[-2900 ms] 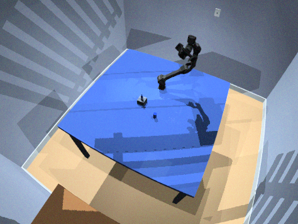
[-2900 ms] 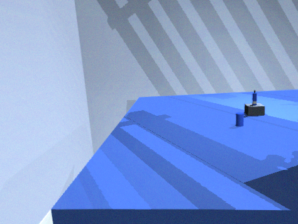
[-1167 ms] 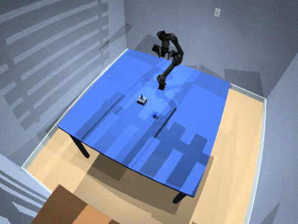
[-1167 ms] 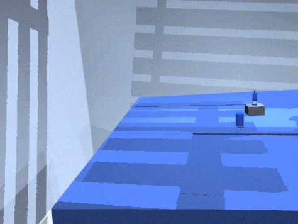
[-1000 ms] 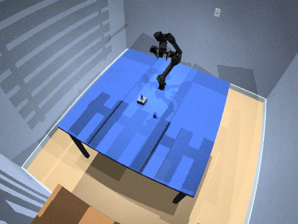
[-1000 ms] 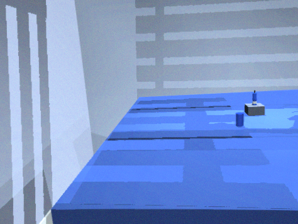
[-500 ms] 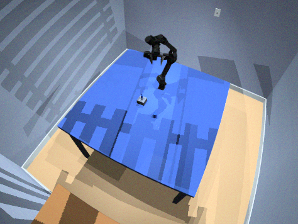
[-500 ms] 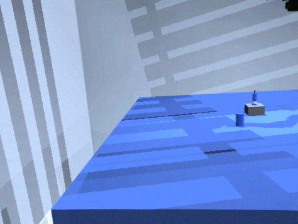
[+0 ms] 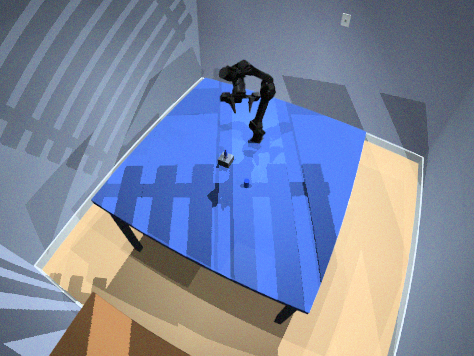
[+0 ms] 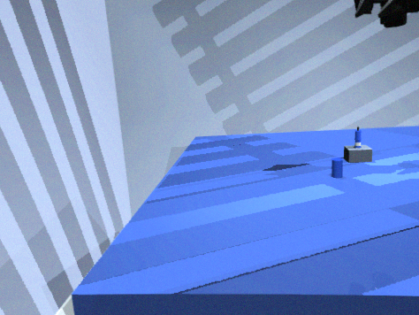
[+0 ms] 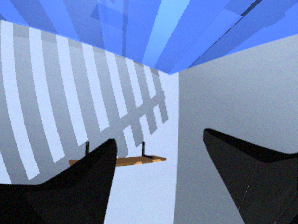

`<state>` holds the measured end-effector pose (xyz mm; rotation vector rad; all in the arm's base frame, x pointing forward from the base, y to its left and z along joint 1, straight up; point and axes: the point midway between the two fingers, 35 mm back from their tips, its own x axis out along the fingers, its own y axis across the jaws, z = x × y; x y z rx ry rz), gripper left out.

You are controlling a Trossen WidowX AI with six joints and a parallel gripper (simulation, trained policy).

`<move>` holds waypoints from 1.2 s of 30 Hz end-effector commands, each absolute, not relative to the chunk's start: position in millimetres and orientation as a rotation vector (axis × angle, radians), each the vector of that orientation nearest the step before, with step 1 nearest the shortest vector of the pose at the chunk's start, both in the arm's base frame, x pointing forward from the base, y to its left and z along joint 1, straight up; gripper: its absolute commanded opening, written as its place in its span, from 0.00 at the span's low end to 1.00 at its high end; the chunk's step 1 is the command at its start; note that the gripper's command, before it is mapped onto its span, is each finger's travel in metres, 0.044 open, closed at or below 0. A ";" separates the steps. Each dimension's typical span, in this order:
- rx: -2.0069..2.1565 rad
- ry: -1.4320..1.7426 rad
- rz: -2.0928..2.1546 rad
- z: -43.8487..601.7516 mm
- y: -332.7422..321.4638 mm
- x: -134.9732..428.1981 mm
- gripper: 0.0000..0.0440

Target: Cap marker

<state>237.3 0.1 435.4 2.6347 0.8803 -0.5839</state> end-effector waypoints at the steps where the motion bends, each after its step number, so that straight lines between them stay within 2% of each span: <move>1: 2.607 0.916 -0.627 425.9 -1.2 248.3 0.74; 36: 2.348 1.147 -1.024 328.1 3.8 329.3 0.74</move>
